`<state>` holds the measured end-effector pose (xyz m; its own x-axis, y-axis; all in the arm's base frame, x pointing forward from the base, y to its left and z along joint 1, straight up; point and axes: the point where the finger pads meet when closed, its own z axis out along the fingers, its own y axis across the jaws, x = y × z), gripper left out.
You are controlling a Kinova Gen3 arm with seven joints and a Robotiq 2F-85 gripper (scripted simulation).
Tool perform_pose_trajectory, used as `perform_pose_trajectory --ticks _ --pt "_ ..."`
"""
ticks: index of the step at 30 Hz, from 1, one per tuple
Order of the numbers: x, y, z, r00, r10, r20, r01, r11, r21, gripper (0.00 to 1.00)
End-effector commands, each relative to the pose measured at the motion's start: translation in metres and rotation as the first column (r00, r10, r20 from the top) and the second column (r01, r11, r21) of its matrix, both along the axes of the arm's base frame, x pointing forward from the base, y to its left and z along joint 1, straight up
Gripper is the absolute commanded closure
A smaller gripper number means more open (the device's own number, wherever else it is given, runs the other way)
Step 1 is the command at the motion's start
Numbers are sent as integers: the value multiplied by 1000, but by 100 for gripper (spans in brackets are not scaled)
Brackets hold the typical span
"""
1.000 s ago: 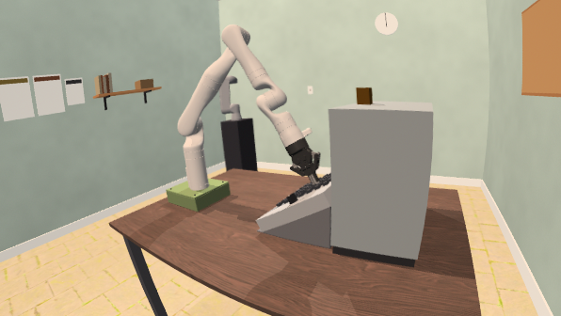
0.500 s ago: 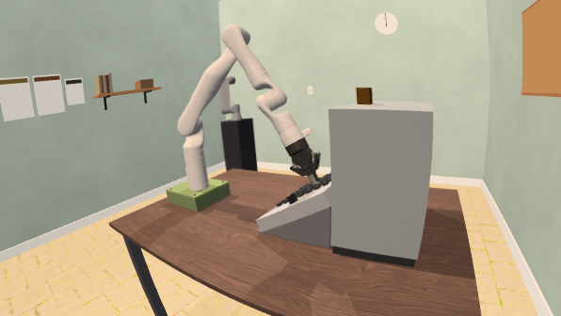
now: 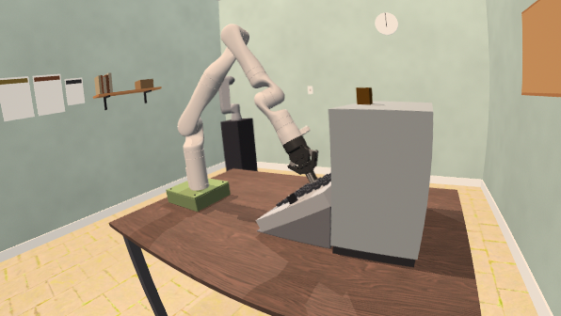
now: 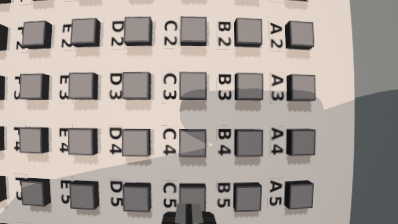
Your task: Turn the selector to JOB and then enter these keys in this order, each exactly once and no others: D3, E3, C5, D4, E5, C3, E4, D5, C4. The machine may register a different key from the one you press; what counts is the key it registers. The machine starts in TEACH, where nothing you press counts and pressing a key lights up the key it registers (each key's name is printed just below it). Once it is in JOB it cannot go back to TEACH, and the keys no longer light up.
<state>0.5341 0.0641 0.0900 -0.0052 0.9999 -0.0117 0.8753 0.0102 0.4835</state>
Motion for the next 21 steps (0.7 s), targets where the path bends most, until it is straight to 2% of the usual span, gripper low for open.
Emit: perform_pose_trajectory --ticks 1,7,21 --pt "-5 8 7 1000 11 -3 -11 1000 7 90" --pt "-9 8 15 1000 11 -3 -11 1000 7 90" --pt "-12 8 20 1000 11 -3 -11 1000 7 90"
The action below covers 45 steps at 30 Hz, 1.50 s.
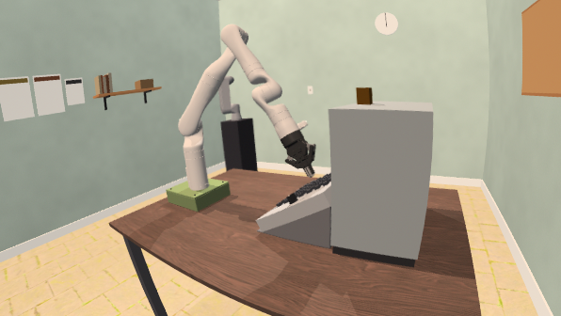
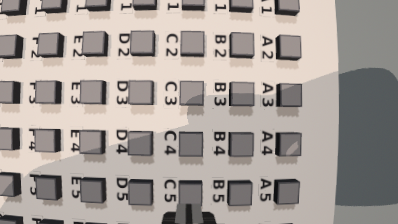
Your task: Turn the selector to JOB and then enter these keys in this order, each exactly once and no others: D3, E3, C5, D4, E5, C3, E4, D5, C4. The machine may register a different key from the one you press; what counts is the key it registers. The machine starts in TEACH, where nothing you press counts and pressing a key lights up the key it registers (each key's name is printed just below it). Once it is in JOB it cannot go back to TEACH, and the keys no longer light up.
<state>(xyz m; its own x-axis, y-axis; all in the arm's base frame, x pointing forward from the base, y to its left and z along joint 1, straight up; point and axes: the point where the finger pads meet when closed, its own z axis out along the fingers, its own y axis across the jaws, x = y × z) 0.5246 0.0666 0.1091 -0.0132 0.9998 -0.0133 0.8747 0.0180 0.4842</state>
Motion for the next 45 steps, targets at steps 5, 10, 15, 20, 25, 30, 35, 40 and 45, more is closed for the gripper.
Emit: perform_pose_trajectory --ticks 5,10,15,20,25,30,35,40,45 --pt "-7 1 -1 1000 3 -4 -3 1000 8 90" --pt "-23 -19 -11 1000 3 -3 -3 1000 8 90" --pt "-31 -29 -15 1000 3 -3 -3 1000 8 90" --pt "-31 -29 -16 1000 3 -3 -3 1000 8 90" --pt "-30 -29 -18 1000 3 -3 -3 1000 8 90" --pt "-26 -29 -25 1000 3 -3 -3 1000 8 90" --pt "-23 -29 -31 1000 3 -3 -3 1000 8 90" --pt "-21 -29 -34 1000 3 -3 -3 1000 8 90" --pt "-21 -29 -35 1000 3 -3 -3 1000 8 90"
